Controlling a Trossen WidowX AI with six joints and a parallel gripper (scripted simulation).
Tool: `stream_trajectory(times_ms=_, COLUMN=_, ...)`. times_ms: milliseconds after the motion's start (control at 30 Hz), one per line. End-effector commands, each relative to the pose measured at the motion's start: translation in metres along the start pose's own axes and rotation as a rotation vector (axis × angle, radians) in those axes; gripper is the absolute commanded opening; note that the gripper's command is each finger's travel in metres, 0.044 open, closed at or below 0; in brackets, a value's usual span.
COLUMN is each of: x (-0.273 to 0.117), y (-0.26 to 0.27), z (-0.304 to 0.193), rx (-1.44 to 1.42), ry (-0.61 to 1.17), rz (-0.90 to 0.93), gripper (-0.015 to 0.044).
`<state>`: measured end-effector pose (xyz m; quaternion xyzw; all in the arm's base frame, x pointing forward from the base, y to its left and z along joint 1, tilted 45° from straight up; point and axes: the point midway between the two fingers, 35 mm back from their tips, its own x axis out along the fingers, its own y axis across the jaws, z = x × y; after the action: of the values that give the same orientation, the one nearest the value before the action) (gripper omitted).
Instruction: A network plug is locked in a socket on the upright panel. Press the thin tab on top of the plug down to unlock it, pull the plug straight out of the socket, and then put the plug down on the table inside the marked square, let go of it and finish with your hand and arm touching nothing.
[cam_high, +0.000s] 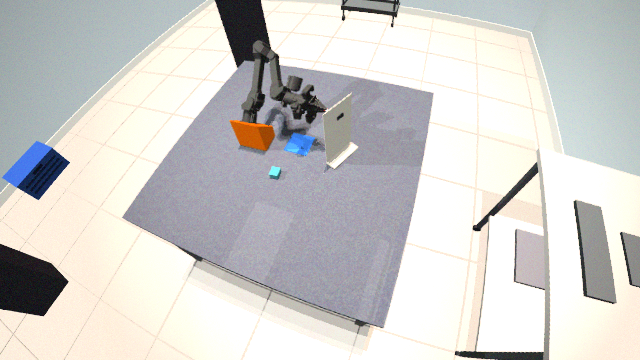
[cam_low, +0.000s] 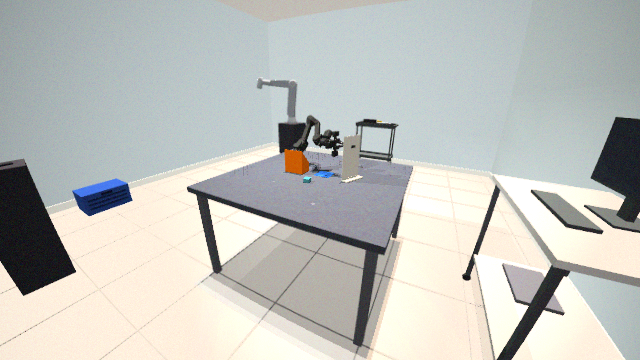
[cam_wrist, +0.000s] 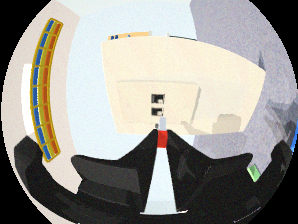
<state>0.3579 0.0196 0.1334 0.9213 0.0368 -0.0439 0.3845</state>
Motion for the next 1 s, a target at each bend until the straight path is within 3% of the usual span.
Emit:
stream_trajectory(times_ms=0, x=-0.0022, y=0.0006, z=-0.0003, rx=0.003, ry=-0.003, rz=0.003, gripper=0.0)
stream_trajectory(times_ms=967, x=-0.0103, y=0.0035, z=-0.0035, rx=-0.002, ry=-0.001, rz=0.0, gripper=0.0)
